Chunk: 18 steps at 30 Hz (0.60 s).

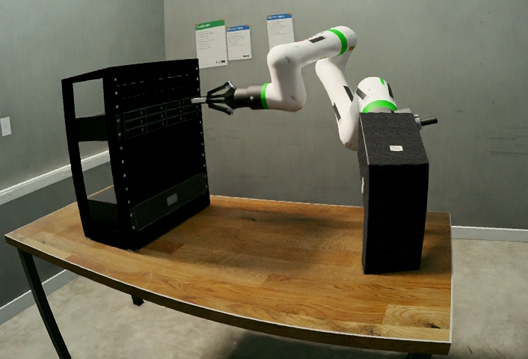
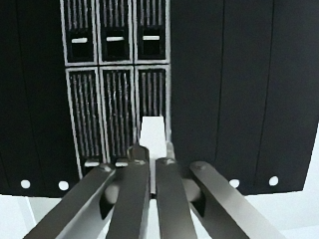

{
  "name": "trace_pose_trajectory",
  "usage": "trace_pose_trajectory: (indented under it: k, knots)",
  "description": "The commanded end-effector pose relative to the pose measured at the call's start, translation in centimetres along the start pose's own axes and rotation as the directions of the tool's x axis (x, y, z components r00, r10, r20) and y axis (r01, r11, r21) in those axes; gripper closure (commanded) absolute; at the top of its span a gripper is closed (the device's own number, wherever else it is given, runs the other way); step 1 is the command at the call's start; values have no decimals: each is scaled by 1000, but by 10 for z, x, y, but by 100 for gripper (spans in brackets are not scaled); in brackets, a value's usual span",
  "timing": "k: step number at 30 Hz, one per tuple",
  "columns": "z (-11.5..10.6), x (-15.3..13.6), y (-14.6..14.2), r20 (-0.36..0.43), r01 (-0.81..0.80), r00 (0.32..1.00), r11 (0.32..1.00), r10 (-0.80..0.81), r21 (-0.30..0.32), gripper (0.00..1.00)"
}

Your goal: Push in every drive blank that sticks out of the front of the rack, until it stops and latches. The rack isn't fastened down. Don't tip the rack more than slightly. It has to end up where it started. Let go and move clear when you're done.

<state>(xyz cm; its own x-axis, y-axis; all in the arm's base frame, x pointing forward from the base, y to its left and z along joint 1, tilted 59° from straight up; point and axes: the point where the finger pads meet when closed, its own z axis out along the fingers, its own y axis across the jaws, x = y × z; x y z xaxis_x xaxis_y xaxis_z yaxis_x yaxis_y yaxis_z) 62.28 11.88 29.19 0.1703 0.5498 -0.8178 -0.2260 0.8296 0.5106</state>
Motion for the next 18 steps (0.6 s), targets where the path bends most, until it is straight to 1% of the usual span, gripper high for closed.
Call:
trace_pose_trajectory:
  k: [1,18]
  knots:
    - [0,0,1,0,-1,1000,1000,1,-1,90]
    - [3,0,1,0,-1,1000,1000,1,-1,90]
